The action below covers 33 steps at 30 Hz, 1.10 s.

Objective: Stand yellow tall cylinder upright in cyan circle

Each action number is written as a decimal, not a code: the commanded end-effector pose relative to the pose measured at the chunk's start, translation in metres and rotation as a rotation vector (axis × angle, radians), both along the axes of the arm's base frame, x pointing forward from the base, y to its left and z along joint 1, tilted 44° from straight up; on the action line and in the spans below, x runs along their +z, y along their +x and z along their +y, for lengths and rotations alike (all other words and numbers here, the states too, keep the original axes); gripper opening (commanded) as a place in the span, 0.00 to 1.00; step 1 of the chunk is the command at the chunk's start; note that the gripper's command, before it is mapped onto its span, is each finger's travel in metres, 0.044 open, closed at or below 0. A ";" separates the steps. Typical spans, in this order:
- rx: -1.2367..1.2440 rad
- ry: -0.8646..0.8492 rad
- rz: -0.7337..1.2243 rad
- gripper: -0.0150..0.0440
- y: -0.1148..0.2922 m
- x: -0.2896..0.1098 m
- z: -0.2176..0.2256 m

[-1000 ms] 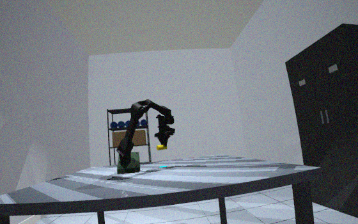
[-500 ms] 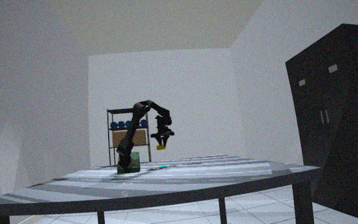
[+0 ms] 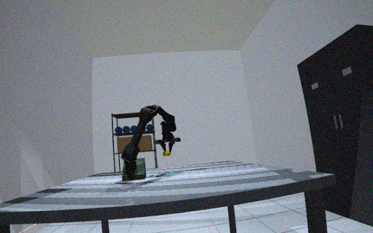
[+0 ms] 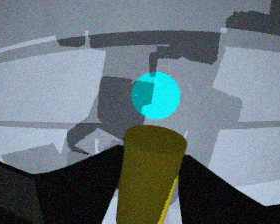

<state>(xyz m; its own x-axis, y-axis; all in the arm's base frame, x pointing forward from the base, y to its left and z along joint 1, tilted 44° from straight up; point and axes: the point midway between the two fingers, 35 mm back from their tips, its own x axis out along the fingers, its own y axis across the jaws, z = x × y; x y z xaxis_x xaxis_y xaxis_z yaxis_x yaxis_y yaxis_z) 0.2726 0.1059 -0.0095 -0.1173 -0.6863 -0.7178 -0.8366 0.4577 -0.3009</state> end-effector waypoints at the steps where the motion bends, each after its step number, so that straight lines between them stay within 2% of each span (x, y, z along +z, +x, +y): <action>1: 0.013 0.014 0.007 0.43 0.002 -0.001 0.004; 33: -0.051 0.239 -0.002 0.43 -0.004 -0.016 -0.006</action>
<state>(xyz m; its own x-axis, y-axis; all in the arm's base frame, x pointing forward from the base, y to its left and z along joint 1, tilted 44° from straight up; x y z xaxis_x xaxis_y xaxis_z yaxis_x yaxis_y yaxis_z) 0.2706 0.1005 -0.0248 -0.1424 -0.5088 -0.8490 -0.8101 0.5528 -0.1955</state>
